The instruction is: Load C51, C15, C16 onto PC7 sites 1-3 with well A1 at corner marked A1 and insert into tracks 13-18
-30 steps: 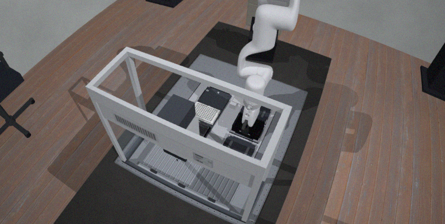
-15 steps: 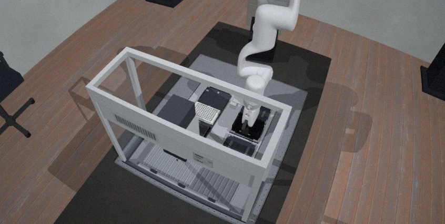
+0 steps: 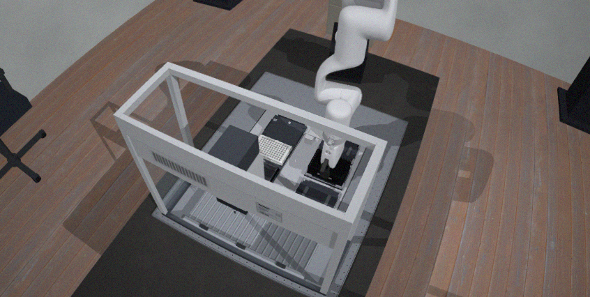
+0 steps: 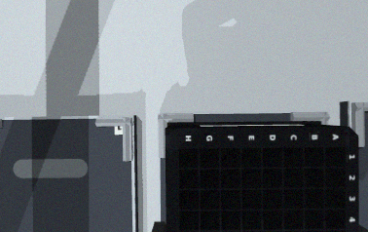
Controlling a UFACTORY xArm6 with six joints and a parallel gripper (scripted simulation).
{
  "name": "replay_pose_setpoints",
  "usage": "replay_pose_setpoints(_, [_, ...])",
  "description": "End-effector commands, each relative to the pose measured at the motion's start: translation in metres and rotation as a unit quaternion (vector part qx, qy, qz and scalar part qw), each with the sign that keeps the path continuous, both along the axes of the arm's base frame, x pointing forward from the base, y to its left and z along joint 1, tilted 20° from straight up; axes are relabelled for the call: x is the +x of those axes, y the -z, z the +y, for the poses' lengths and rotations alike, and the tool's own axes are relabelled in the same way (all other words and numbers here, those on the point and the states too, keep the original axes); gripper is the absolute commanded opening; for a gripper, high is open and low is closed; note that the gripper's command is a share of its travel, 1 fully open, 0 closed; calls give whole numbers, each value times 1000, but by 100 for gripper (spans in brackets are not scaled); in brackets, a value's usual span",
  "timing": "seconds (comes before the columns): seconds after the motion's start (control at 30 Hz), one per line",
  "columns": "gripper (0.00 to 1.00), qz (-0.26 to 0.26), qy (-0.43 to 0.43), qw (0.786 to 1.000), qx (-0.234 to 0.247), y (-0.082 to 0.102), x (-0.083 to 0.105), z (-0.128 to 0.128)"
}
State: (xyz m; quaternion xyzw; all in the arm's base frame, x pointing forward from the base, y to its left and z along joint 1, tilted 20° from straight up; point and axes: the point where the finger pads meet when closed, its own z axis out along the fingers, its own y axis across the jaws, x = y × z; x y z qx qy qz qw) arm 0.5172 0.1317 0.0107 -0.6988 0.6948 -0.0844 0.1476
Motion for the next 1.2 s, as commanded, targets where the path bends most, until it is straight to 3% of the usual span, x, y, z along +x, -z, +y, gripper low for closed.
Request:
replay_pose_setpoints(0.0, [0, -2, 0, 1000, 1, -4, 1, 0])
replay_pose_setpoints(1.17, [0, -2, 0, 1000, 1, -21, -5, -1])
